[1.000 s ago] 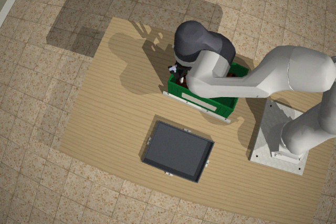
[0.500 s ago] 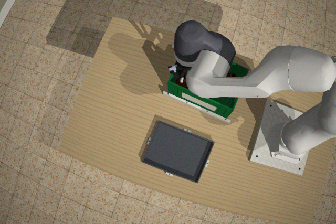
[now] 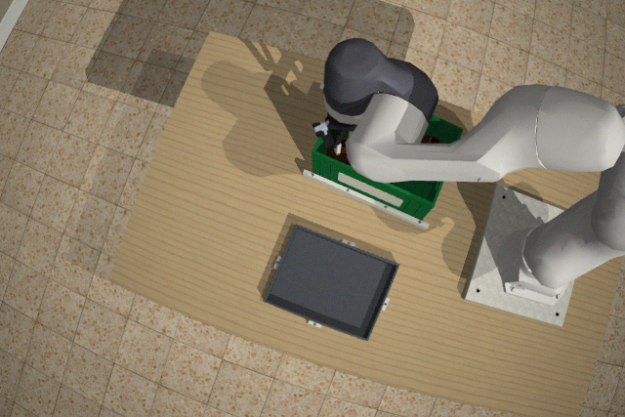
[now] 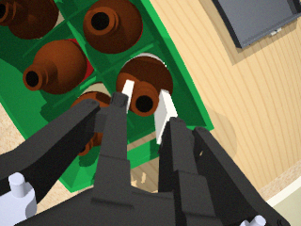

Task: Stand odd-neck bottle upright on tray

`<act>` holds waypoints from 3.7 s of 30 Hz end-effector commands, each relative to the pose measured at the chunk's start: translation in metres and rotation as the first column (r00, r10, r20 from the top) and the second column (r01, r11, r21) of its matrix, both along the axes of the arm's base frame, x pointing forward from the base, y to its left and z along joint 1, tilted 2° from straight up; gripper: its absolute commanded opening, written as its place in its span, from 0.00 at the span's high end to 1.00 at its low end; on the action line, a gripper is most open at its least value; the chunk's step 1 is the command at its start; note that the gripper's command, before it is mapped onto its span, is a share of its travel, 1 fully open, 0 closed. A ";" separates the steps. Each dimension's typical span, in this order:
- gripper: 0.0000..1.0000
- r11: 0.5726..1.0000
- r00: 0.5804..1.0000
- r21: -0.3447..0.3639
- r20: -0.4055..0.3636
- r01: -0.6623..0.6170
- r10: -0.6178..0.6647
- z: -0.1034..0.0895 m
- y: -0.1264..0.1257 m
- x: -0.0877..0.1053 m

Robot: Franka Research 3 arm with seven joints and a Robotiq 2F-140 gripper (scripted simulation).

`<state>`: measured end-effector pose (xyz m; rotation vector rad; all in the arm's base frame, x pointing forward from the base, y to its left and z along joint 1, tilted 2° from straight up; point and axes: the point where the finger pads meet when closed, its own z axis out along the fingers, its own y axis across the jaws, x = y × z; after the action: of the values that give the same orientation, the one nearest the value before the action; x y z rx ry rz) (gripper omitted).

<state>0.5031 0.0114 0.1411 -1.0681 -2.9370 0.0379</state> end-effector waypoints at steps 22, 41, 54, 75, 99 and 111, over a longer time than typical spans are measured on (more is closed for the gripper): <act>0.56 1.000 1.000 -0.002 -0.003 0.000 0.000 -0.002 0.001 -0.001; 0.56 1.000 1.000 -0.002 -0.003 0.000 0.000 -0.002 0.001 -0.001; 0.56 1.000 1.000 -0.002 -0.003 0.000 0.000 0.003 0.001 -0.001; 0.56 1.000 1.000 -0.002 -0.003 0.000 0.000 0.054 0.002 0.000; 0.90 1.000 1.000 -0.002 -0.003 0.000 0.000 0.085 0.002 0.001; 0.90 1.000 1.000 -0.002 -0.003 0.000 0.000 0.085 0.002 0.001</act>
<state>0.5039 0.0136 0.2237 -1.0718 -2.9333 0.0476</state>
